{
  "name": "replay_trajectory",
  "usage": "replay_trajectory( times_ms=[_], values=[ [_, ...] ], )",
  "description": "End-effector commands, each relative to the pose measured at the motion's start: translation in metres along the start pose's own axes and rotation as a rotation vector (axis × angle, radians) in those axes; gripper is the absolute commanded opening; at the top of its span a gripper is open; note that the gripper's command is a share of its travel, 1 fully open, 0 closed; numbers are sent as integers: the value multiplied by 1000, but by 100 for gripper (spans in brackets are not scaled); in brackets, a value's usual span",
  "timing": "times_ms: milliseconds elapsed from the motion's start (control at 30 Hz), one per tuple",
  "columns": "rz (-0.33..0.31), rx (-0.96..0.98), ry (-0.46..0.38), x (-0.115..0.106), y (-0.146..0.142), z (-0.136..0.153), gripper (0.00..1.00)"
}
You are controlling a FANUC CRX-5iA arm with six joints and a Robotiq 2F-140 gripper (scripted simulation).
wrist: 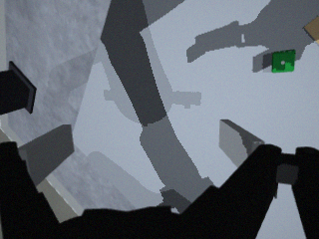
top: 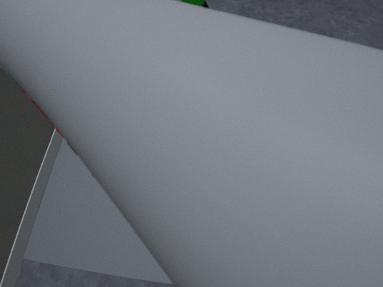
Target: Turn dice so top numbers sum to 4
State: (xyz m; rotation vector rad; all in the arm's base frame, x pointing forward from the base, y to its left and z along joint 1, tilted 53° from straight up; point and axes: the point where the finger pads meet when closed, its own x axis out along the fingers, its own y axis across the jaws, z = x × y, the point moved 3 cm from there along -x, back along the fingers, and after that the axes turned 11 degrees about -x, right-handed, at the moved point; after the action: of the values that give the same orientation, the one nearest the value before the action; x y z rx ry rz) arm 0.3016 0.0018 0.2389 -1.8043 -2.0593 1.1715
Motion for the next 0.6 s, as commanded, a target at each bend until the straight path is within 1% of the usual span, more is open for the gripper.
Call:
replay_trajectory(
  times_ms=[0,67,100,133,200,233,300,333,367,400,433,467,500,533,567],
  values=[
    [117,120,47,-3,65,8,100],
    [120,123,49,-3,66,8,100],
    [190,200,81,-8,103,16,100],
    [203,215,87,-10,110,18,100],
    [203,215,87,-10,110,18,100],
    [277,299,123,-17,148,29,100],
    [285,308,127,-18,152,31,100],
    [338,370,153,-24,180,41,100],
    [361,396,165,-27,191,46,100],
    [361,396,165,-27,191,46,100],
    [407,451,189,-33,215,57,100],
    [426,474,199,-36,224,61,100],
    [426,474,199,-36,224,61,100],
    [477,534,227,-43,249,75,100],
    [479,536,228,-43,250,75,100]
  ],
)
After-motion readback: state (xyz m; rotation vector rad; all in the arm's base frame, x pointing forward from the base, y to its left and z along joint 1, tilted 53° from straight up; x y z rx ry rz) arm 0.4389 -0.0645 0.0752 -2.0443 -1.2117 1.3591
